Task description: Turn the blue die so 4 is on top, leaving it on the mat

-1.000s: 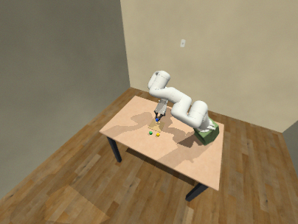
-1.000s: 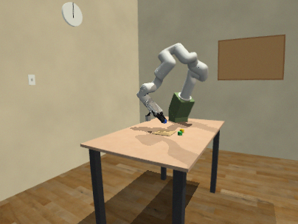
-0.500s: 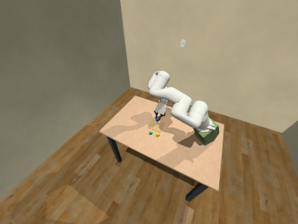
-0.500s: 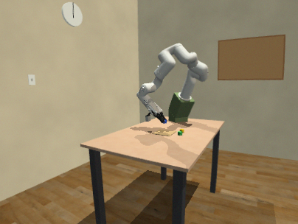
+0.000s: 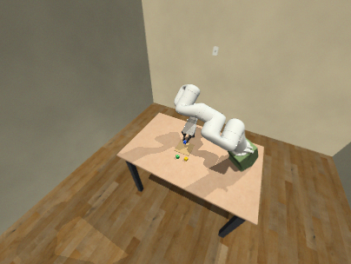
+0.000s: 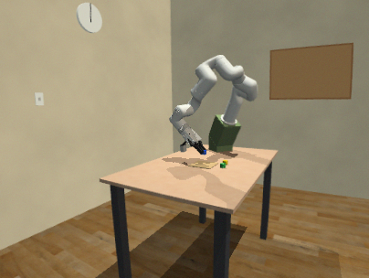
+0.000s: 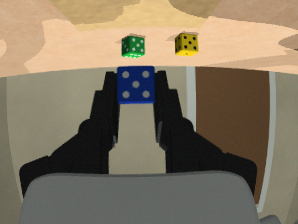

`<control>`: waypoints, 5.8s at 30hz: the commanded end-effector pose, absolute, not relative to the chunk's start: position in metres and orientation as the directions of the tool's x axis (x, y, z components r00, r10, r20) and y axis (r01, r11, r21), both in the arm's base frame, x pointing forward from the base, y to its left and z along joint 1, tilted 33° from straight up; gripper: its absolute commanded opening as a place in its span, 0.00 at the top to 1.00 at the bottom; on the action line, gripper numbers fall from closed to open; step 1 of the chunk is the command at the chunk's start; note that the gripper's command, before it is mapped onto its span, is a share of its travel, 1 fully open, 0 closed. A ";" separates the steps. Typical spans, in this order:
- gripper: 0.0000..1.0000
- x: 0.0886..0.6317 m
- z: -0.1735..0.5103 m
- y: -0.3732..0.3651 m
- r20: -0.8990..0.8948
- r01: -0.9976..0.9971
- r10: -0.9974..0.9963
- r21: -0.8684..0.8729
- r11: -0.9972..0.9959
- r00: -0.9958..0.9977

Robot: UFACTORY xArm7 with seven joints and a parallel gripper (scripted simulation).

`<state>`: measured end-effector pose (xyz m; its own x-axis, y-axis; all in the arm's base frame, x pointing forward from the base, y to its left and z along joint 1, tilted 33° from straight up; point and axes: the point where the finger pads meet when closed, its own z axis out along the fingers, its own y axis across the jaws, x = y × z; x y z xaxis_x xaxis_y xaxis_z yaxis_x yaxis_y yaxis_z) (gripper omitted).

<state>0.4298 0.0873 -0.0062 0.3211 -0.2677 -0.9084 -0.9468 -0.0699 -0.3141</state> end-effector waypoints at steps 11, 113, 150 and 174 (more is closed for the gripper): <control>0.79 0.435 -0.021 0.095 -0.907 -0.946 -0.270 -0.316 -0.068 0.323; 0.79 0.445 -0.055 0.115 -0.907 -0.946 -0.270 -0.316 -0.068 0.323; 0.79 0.445 -0.055 0.115 -0.907 -0.946 -0.270 -0.316 -0.068 0.323; 0.63 0.445 -0.055 0.115 -0.907 -0.946 -0.270 -0.316 -0.068 0.323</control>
<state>0.4442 0.1162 -0.0557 0.3211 -0.2677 -0.9084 -0.9468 -0.0697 -0.3142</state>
